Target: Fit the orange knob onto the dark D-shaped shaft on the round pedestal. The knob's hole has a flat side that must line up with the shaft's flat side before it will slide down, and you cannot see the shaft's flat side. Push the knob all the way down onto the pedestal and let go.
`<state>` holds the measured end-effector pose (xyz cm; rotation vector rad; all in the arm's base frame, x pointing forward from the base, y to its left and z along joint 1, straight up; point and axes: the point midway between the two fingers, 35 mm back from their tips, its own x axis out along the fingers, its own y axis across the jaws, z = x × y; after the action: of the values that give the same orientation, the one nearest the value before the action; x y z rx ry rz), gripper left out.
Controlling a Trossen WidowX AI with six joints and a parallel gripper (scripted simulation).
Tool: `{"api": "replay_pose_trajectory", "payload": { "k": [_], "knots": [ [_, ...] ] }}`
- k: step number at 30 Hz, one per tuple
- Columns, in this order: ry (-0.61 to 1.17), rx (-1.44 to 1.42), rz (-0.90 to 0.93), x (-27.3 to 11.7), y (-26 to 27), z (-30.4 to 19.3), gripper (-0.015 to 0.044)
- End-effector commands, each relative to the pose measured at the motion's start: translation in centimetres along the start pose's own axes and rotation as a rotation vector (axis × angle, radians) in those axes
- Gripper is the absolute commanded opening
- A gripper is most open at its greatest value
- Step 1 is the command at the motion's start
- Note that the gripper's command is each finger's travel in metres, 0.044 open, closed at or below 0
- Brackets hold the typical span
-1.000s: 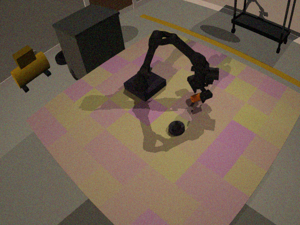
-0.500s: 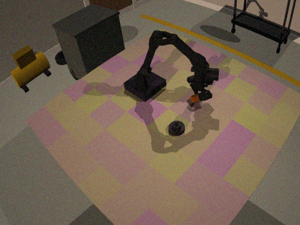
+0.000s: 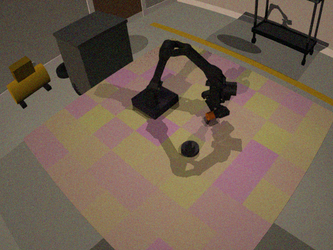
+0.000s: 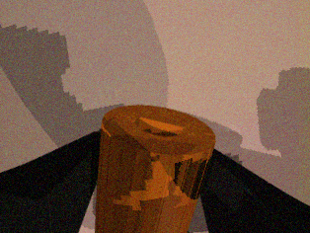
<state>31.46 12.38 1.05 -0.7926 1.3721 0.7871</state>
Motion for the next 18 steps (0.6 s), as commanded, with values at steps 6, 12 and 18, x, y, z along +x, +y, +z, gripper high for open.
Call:
{"api": "replay_pose_trajectory", "payload": {
  "k": [6, 12, 18],
  "knots": [
    [-0.132, 0.000, 0.003, -0.5, 0.0, -0.7, 0.0181],
    [-0.234, 0.000, 0.003, -0.9, 0.0, -1.2, 0.0181],
    [-0.337, 0.000, 0.003, -1.1, -0.1, -1.9, 0.0181]
  ]
}}
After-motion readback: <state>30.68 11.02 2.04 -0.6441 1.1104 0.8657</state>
